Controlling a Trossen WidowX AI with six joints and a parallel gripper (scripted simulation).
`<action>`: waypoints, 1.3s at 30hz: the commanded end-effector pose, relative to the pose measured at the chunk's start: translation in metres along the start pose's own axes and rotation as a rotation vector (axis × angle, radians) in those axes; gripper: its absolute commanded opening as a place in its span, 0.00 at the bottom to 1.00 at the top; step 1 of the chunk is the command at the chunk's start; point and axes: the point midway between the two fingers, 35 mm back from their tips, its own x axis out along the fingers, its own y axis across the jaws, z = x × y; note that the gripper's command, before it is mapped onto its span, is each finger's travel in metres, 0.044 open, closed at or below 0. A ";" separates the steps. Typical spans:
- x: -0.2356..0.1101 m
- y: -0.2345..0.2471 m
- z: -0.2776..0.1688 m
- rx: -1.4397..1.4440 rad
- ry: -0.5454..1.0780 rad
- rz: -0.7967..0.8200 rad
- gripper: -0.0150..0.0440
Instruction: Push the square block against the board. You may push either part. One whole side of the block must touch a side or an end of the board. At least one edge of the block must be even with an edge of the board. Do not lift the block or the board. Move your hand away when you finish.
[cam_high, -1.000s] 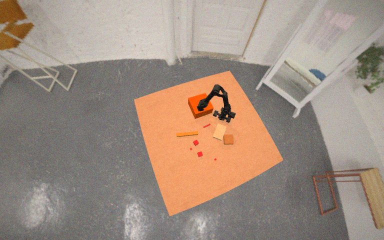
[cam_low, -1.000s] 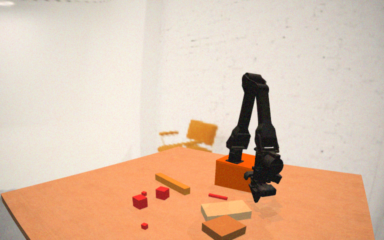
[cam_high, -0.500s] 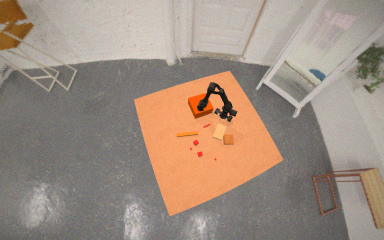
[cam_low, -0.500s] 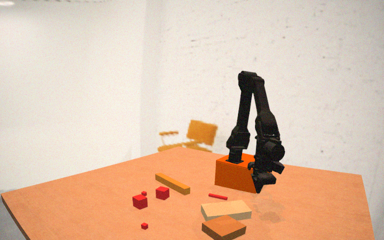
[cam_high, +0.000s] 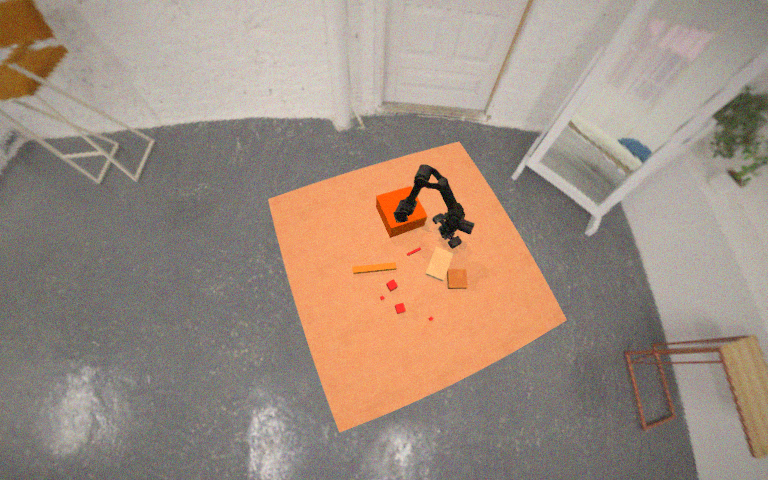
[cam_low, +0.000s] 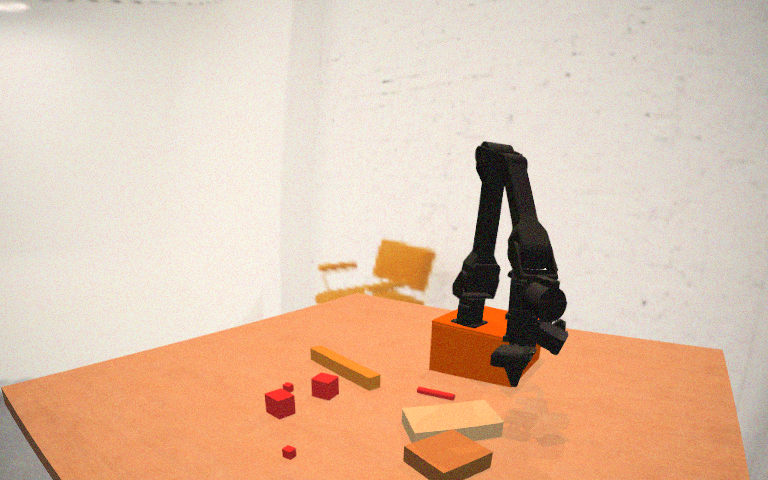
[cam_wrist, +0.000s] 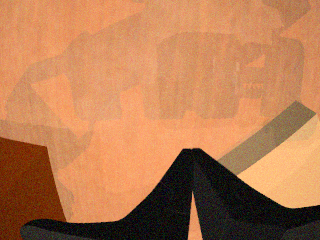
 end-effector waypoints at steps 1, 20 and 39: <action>-0.001 -0.001 -0.001 0.140 0.001 -0.002 0.25; -0.001 -0.004 -0.007 0.800 0.000 -0.003 0.25; 0.007 -0.007 -0.010 1.234 0.000 -0.004 0.25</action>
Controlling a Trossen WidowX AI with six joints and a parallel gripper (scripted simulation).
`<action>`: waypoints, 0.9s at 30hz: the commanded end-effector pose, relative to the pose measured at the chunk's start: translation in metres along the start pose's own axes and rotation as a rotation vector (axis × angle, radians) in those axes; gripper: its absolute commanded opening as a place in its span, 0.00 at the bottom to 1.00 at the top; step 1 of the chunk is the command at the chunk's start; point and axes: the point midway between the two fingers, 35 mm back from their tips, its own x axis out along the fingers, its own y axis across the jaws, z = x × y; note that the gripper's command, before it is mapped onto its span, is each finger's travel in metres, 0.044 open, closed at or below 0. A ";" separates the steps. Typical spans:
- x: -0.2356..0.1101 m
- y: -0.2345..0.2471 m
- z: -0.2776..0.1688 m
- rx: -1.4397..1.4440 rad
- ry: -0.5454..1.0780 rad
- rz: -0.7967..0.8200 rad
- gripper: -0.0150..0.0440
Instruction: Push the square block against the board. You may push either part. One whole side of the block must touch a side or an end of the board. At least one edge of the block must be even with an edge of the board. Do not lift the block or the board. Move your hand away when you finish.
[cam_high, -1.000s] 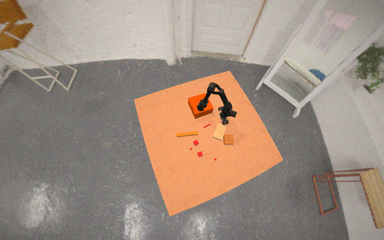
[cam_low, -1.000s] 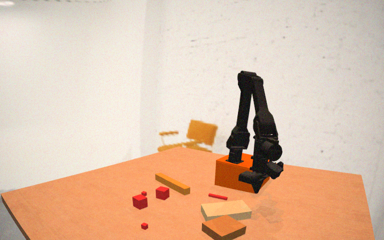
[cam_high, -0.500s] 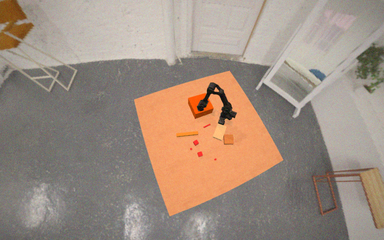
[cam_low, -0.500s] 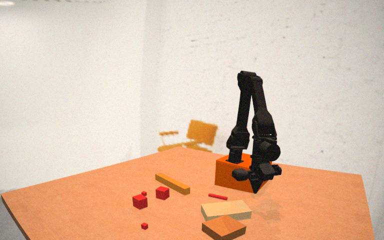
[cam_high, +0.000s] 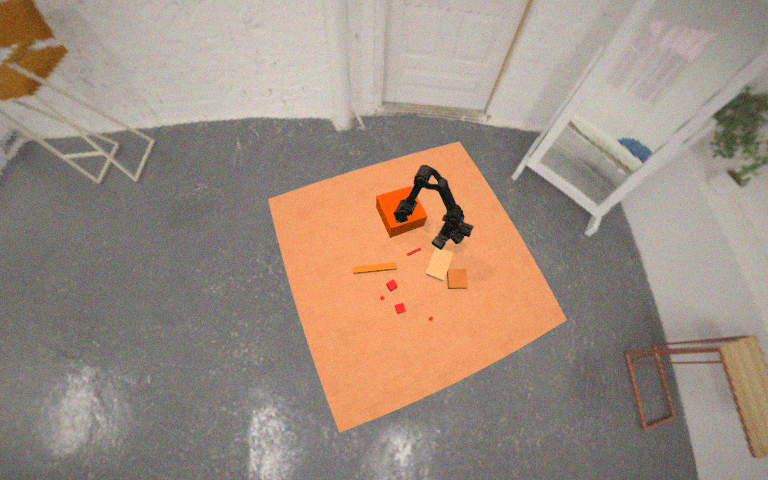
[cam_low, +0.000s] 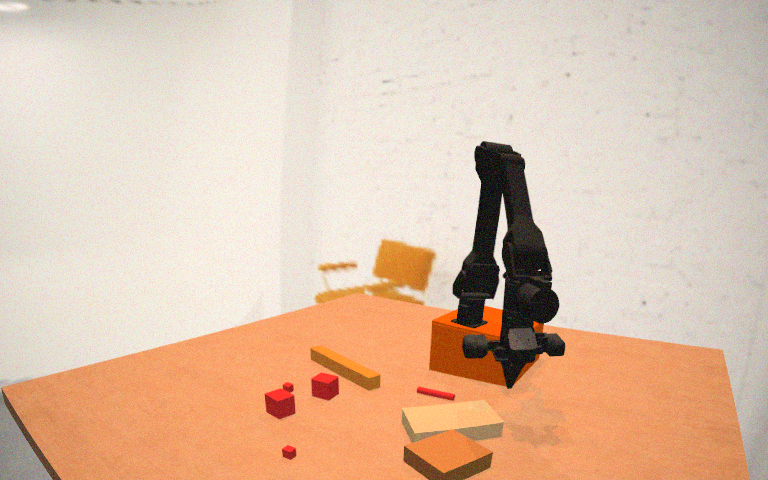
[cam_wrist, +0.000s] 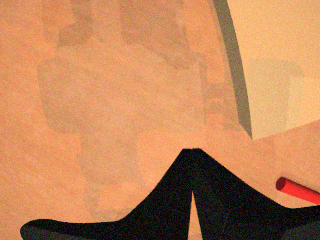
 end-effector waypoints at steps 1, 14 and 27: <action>0.007 -0.002 -0.001 0.125 0.007 -0.003 0.25; 0.024 -0.006 0.000 0.579 0.006 -0.005 0.25; 0.042 -0.010 0.000 1.033 0.005 -0.007 0.25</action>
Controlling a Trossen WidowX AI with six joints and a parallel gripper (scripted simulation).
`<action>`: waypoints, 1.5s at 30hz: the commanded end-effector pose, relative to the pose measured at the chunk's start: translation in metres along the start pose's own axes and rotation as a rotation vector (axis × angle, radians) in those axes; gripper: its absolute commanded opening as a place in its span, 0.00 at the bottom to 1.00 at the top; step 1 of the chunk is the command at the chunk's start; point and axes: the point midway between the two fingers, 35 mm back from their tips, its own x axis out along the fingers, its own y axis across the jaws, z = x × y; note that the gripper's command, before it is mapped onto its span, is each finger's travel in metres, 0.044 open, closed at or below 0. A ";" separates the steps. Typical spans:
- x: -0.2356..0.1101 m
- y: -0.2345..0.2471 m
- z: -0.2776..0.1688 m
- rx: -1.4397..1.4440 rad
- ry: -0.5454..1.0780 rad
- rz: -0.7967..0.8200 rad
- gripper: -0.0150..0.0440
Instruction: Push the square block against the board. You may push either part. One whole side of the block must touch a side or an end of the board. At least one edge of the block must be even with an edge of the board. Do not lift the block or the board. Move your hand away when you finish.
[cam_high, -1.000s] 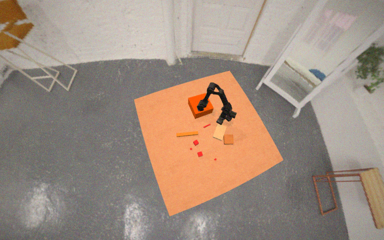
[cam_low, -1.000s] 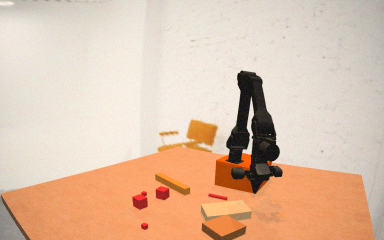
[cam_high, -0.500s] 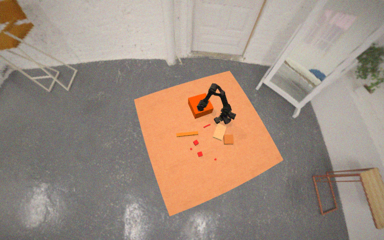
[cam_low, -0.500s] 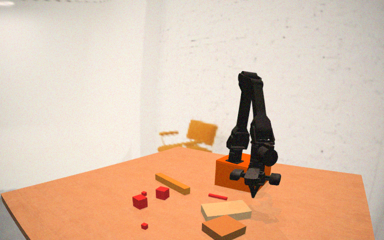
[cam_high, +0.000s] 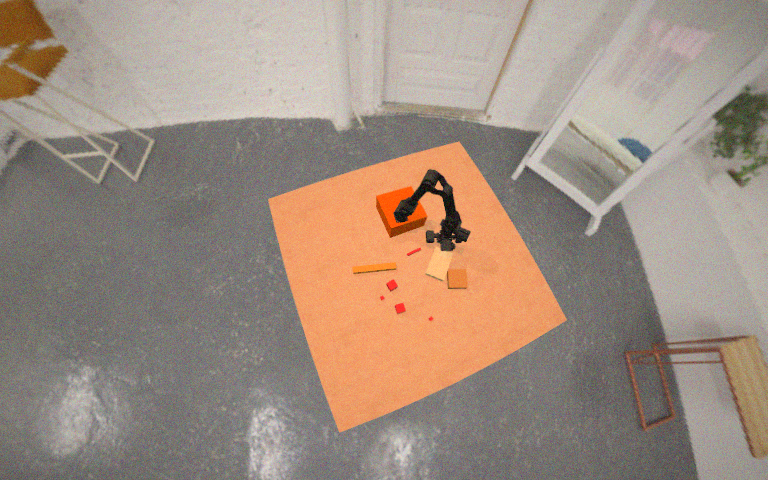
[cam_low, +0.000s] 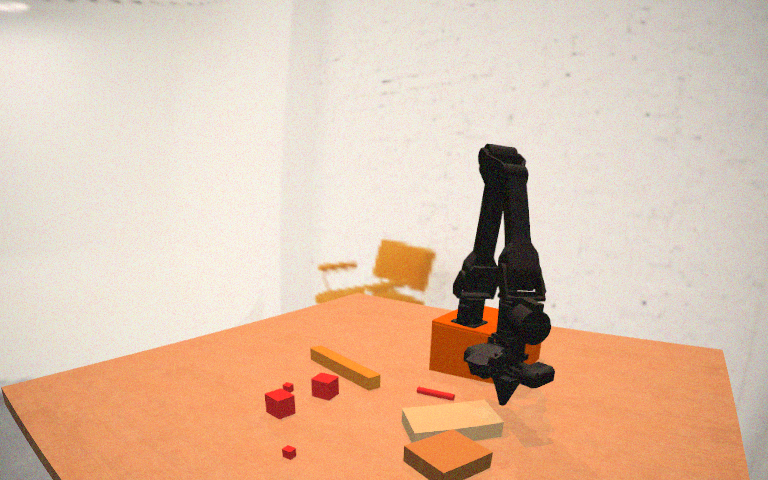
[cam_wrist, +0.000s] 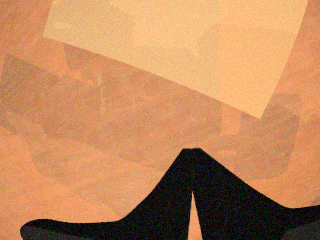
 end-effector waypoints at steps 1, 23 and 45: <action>0.007 -0.003 0.000 0.141 0.003 -0.009 0.25; 0.017 -0.008 0.010 0.403 0.001 -0.010 0.25; 0.017 -0.017 0.037 0.405 -0.002 -0.010 0.25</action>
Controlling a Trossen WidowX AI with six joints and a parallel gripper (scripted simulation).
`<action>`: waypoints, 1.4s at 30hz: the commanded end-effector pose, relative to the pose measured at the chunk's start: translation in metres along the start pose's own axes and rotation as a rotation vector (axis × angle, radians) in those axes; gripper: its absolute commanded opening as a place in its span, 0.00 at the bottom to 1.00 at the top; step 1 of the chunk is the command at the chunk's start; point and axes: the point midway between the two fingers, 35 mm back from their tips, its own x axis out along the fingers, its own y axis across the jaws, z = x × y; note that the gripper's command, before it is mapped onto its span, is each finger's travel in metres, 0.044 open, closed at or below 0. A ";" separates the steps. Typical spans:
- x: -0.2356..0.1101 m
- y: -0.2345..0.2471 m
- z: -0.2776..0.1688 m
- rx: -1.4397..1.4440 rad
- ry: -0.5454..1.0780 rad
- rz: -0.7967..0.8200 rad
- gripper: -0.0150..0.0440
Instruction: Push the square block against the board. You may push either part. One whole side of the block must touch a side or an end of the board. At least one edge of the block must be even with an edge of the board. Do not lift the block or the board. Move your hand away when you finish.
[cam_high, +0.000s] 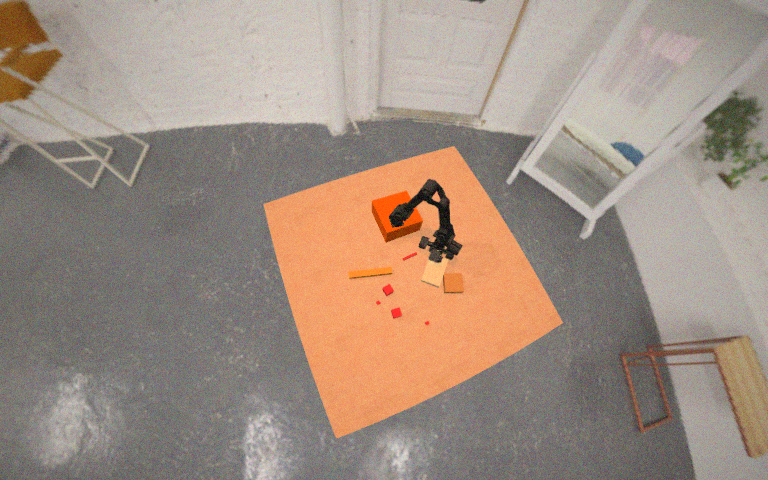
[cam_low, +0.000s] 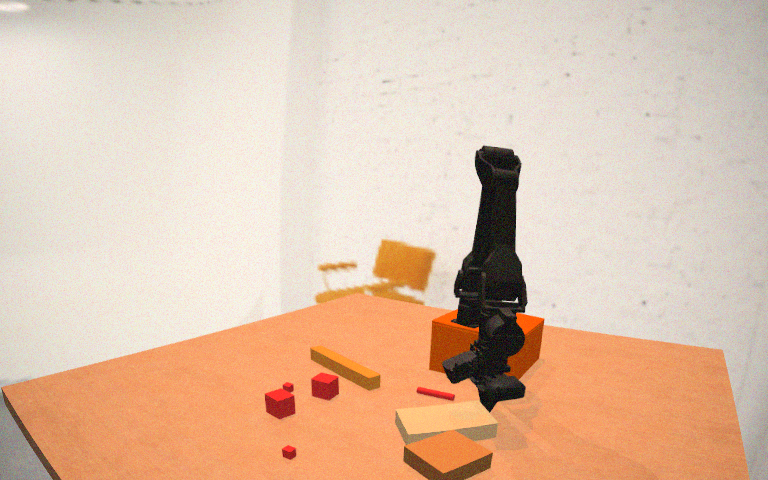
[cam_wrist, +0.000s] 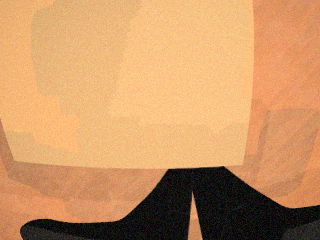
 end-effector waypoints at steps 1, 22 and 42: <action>0.001 0.000 0.007 0.001 -0.007 -0.004 0.25; 0.001 0.002 0.035 0.002 -0.009 -0.004 0.25; 0.000 0.003 0.060 0.002 -0.012 -0.004 0.25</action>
